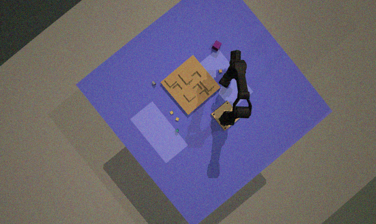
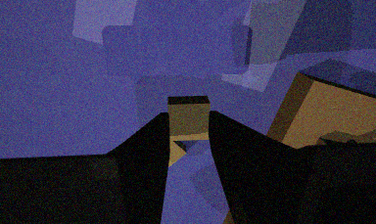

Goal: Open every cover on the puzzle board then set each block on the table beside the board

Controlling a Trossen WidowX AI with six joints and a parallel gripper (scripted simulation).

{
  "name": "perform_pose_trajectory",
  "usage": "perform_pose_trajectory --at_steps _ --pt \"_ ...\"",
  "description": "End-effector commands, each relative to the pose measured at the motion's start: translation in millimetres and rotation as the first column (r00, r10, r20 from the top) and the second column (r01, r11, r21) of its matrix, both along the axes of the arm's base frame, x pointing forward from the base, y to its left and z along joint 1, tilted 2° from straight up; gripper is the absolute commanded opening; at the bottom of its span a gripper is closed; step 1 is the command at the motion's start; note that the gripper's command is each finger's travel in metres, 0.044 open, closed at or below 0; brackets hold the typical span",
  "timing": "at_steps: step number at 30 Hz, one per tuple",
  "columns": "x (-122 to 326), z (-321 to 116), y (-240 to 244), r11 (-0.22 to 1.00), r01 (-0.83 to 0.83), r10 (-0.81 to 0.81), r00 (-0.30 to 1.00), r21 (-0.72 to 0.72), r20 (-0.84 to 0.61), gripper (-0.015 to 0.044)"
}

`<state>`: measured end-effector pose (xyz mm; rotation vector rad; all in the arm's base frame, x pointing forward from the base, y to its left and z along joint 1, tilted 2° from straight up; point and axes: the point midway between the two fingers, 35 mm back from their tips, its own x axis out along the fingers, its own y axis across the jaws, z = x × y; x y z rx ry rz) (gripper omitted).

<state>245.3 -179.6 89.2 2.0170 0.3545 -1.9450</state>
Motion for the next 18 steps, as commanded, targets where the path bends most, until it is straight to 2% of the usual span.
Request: perform_pose_trajectory --at_steps 1,18 --pt "0.0 -8.5 1.0 1.000 -0.005 0.005 1.000 0.007 -0.001 0.0080" --pt "-0.5 -36.1 1.4 1.000 -0.005 0.005 1.000 0.008 -0.001 0.0080"
